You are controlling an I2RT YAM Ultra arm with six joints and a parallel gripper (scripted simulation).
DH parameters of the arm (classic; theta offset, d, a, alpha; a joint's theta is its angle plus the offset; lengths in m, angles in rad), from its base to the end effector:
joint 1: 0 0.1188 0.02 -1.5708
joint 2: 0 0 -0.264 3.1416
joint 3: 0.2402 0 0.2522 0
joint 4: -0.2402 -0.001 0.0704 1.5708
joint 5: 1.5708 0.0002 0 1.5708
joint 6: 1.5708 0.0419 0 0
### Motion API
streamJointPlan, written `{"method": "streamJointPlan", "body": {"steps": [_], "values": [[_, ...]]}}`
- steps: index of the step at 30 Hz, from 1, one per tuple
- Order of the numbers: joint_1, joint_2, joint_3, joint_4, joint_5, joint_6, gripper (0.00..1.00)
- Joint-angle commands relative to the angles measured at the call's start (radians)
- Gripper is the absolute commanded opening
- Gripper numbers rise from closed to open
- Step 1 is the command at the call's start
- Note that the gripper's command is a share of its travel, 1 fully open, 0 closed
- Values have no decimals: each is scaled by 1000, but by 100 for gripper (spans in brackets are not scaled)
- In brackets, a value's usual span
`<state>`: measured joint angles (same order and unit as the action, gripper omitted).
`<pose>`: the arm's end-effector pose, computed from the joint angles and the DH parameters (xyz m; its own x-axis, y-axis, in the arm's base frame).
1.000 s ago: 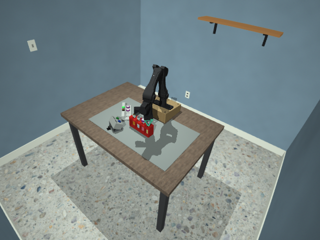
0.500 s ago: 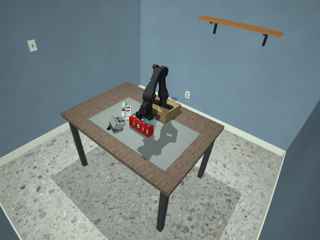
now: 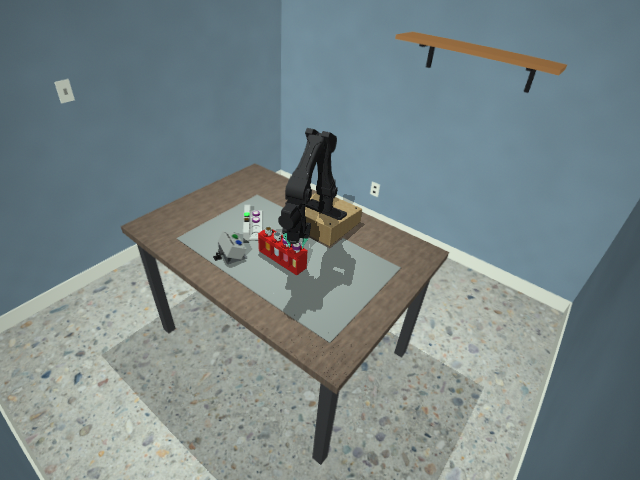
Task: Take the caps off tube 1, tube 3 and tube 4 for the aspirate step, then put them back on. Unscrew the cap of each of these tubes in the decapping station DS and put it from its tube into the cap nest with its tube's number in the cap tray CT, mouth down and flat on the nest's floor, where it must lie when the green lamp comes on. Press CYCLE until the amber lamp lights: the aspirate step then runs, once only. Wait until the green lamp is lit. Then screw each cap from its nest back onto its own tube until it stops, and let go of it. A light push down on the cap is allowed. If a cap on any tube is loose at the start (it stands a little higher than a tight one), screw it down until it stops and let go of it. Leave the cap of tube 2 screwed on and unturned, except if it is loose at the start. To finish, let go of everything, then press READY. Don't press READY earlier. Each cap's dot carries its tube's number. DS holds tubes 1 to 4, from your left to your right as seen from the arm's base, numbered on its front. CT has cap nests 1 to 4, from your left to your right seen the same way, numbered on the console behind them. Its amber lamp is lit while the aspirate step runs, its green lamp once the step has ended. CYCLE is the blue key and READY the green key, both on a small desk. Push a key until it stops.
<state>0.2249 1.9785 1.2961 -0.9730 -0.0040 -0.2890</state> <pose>0.3340 0.0776 0.1414 -0.8676 -0.4908 0.0799 -0.4903 0.8711 0.0279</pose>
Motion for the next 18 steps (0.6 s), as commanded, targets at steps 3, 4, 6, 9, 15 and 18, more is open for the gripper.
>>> {"method": "streamJointPlan", "body": {"steps": [3, 4, 6, 9, 15, 18], "values": [[-2, -9, 2, 2, 1, -382, 49], [-2, -9, 2, 2, 1, -385, 49], [-2, -9, 2, 2, 1, -468, 49], [-2, -9, 1, 2, 1, -559, 49], [-1, -9, -1, 5, 1, -559, 49], [-1, -9, -1, 5, 1, -559, 0]]}}
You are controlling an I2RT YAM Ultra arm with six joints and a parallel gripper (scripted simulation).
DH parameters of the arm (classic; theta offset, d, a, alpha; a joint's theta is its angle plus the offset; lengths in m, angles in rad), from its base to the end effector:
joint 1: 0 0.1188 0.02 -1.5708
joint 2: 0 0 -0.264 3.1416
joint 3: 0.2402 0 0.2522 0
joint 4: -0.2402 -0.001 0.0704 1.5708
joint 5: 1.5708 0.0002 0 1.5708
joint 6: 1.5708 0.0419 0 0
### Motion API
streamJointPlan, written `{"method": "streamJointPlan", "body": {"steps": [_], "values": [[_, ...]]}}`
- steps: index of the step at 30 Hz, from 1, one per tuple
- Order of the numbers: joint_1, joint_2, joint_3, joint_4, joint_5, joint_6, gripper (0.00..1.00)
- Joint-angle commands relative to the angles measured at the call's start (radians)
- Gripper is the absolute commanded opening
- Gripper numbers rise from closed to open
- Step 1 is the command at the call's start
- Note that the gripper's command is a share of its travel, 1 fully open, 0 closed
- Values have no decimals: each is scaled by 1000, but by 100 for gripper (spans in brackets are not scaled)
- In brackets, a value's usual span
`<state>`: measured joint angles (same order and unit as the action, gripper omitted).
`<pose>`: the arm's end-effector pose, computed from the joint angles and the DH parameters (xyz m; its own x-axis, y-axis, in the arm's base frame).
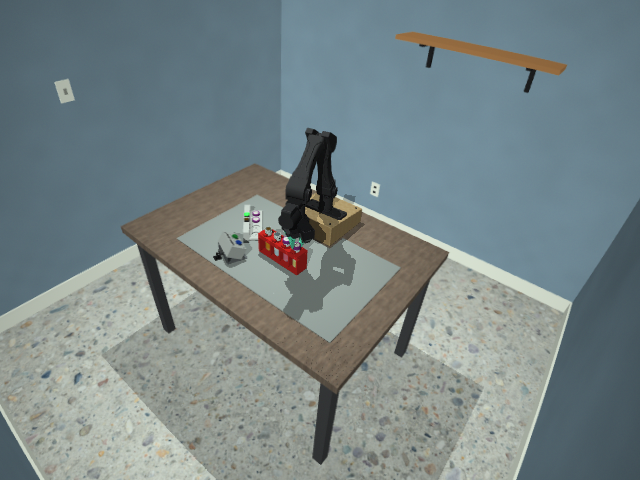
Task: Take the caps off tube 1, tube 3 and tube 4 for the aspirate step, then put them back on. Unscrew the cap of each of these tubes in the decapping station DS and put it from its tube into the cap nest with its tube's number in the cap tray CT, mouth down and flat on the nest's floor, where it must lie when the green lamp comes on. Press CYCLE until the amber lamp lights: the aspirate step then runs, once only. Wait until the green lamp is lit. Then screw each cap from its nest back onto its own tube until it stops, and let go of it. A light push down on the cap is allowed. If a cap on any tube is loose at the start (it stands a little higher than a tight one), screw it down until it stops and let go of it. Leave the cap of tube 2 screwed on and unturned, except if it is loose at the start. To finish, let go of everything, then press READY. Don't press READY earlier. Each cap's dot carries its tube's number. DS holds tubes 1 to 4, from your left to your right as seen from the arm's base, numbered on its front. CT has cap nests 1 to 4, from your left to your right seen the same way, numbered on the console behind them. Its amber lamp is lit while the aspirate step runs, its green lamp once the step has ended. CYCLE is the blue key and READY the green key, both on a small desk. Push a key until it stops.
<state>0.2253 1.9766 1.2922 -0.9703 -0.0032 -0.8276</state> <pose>0.3334 0.0776 0.1411 -0.4929 -0.8684 0.0544 -0.8662 0.4957 0.0639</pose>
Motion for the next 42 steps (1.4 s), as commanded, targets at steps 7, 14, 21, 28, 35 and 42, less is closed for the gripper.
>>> {"method": "streamJointPlan", "body": {"steps": [7, 14, 21, 28, 35, 42], "values": [[-2, -7, 3, 2, 1, -20, 0], [-2, -7, 3, 2, 1, 80, 0], [-2, -6, 2, 3, 1, 430, 0], [-2, -6, 2, 4, 1, 679, 0], [-2, -6, 2, 4, 1, 1030, 0], [-2, -5, 1, 5, 1, 1330, 0]]}}
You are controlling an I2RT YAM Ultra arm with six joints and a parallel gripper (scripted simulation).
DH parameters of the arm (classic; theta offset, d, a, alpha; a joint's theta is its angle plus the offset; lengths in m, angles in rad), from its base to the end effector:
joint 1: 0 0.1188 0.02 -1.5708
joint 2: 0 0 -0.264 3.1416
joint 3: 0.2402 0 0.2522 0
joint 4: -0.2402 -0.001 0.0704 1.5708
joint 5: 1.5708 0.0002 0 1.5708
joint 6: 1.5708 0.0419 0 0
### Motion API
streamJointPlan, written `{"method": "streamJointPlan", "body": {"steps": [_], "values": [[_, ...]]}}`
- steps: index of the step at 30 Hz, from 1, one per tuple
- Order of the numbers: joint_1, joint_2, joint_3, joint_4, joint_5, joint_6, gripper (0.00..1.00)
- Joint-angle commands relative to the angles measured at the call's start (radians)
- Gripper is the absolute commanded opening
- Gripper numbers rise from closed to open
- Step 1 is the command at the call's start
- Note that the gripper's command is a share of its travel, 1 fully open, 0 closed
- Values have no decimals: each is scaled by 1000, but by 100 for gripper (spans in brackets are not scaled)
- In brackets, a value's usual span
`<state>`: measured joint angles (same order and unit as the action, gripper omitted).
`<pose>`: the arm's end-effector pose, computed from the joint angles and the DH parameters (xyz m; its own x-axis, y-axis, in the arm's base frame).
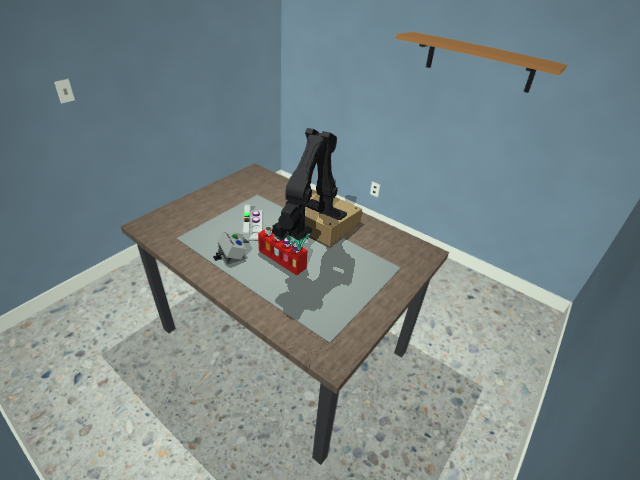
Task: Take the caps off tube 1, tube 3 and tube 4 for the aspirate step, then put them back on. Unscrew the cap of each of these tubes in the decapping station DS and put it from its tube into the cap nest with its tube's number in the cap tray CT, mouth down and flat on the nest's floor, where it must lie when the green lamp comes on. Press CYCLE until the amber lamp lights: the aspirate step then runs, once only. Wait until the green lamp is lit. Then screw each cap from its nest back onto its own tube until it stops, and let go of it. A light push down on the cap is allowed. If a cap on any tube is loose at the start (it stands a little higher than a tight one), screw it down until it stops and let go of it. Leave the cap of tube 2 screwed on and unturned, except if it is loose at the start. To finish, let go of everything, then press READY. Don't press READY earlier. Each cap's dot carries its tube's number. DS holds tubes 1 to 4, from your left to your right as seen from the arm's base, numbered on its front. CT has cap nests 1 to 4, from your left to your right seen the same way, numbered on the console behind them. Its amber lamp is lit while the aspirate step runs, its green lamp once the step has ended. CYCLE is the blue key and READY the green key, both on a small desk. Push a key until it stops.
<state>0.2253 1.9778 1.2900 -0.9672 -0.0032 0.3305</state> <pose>0.3333 0.0776 0.1402 -0.9911 0.1058 0.0806 0.1041 0.9943 -0.0243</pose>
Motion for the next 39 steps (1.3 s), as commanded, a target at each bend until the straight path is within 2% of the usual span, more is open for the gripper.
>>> {"method": "streamJointPlan", "body": {"steps": [1, 8, 18, 19, 29, 39], "values": [[-2, -7, 3, 2, 1, 171, 0], [-2, -6, 3, 3, 1, 513, 0], [-2, -6, 3, 3, 1, 513, 0], [-2, -6, 2, 4, 1, 513, 49], [-2, -6, 2, 4, 1, 513, 49], [-2, -35, 64, -87, 1, 513, 49]]}}
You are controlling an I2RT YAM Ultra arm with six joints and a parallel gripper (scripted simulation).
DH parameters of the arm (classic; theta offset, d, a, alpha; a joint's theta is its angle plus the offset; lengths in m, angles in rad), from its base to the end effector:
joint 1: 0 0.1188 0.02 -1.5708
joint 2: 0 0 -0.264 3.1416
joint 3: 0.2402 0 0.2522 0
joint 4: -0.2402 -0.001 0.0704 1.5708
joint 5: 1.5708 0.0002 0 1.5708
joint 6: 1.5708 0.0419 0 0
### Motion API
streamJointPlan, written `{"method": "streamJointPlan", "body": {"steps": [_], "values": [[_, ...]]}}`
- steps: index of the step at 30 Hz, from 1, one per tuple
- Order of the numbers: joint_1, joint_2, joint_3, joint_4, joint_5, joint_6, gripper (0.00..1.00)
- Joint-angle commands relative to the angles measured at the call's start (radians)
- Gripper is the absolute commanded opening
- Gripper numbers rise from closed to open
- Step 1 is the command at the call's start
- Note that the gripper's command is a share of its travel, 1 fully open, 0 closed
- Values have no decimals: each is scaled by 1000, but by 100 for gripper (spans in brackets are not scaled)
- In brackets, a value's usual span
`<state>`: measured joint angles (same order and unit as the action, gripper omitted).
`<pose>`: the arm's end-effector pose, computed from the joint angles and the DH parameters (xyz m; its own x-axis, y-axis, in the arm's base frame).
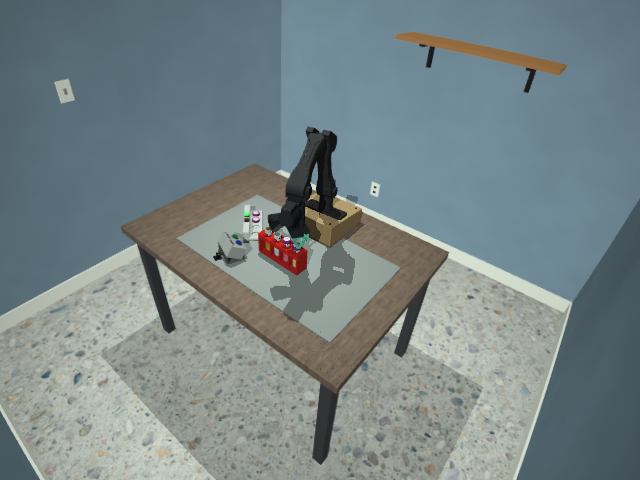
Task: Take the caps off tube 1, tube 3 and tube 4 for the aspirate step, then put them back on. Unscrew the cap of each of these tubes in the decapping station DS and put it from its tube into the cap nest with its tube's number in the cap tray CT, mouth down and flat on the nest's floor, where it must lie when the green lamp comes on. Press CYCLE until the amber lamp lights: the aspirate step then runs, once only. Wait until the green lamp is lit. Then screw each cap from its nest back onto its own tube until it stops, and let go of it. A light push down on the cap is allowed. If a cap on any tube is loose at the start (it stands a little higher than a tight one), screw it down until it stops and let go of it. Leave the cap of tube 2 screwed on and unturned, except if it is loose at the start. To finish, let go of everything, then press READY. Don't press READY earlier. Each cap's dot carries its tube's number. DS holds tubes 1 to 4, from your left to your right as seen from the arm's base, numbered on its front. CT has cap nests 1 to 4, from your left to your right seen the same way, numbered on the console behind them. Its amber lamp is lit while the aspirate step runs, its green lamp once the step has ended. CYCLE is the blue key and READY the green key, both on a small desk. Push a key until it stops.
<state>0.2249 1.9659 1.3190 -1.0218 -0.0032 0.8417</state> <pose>0.3332 0.0774 0.1510 -0.8124 0.5792 0.0675 0.5752 0.8150 -0.0708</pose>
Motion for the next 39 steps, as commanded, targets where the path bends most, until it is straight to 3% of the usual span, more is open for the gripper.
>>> {"method": "streamJointPlan", "body": {"steps": [1, 7, 13, 16, 27, 30, 39], "values": [[-2, -26, 44, -44, 1, 2, 49], [-2, -42, 97, -112, 1, 2, 49], [-2, -42, 100, -116, 1, 2, 49], [-63, -93, 35, -103, 6, 173, 47], [-327, -235, -127, -80, 28, -91, 47], [-354, -244, -136, -79, 30, -118, 47], [-611, -287, -171, -78, 49, -373, 47]]}}
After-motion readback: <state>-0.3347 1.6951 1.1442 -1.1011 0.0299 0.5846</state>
